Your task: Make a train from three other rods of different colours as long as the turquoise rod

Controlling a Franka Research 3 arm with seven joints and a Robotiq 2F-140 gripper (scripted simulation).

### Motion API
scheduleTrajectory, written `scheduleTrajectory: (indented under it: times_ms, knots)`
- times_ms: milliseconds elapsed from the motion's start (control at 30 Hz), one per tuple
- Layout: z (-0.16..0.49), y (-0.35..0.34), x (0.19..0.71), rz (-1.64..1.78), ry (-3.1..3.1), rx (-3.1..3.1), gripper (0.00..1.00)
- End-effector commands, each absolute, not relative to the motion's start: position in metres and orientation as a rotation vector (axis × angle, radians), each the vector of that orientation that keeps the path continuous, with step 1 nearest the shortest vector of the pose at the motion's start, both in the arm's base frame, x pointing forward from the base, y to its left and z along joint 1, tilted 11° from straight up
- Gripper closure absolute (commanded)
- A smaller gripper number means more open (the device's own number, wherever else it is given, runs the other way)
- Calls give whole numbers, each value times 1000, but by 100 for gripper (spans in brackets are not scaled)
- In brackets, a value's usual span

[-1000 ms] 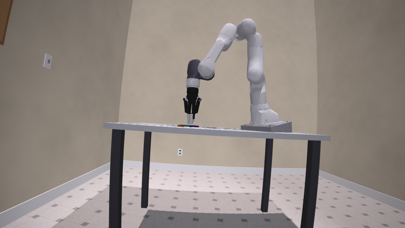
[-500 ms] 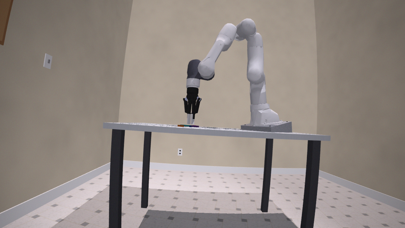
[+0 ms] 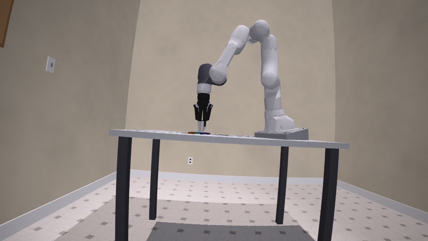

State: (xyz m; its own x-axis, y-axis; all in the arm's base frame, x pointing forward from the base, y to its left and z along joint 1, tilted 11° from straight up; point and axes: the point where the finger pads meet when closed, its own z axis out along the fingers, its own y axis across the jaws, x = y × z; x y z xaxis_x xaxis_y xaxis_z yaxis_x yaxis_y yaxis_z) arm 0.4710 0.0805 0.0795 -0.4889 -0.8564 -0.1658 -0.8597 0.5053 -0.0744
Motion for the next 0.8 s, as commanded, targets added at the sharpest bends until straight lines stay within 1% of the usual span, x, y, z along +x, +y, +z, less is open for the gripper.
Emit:
scheduleTrajectory:
  times_ms: [0,767]
  knots:
    - [76,80,472,24,2569,-1465,85]
    - [67,81,474,24,2569,-1465,85]
